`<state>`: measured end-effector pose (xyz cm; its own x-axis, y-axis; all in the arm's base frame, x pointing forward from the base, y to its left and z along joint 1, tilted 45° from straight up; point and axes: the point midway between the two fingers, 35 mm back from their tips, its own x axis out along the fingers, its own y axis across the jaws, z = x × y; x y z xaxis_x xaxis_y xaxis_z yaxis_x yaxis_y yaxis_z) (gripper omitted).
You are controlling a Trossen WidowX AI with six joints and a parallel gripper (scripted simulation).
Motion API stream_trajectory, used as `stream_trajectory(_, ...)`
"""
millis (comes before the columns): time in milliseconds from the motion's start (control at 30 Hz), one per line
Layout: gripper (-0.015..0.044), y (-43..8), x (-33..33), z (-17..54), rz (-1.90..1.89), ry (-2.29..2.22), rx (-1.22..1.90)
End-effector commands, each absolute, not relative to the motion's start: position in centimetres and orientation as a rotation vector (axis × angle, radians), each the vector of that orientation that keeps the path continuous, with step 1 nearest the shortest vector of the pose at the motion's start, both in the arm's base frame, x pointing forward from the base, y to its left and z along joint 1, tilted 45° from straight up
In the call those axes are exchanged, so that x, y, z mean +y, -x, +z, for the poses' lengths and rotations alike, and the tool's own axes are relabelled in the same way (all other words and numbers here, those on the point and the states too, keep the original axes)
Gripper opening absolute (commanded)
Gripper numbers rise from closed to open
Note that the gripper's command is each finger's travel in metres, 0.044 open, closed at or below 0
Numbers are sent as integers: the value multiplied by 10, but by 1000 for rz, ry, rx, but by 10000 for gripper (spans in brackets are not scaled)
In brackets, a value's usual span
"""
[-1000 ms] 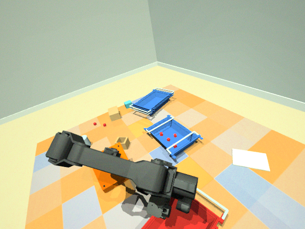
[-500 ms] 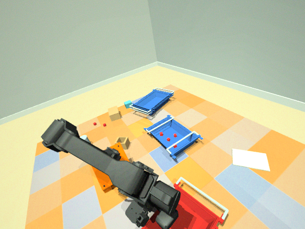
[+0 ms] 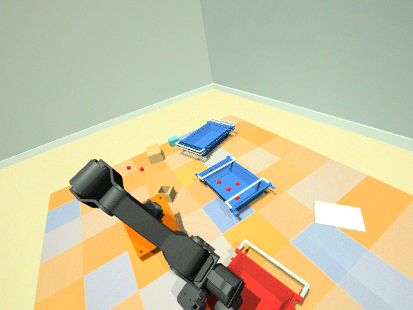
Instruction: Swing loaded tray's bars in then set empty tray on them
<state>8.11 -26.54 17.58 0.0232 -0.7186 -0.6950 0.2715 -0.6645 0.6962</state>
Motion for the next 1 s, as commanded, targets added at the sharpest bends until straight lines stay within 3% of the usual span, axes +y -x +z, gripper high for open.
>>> stream_trajectory(0,440,-82,-268,170,-1732,-1580,-453)
stream_trajectory(133,440,-82,-268,170,-1732,-1580,-453)
stream_trajectory(600,235,-82,-268,170,-1732,-1580,-453)
stream_trajectory(967,161,-82,-268,170,-1732,-1580,-453)
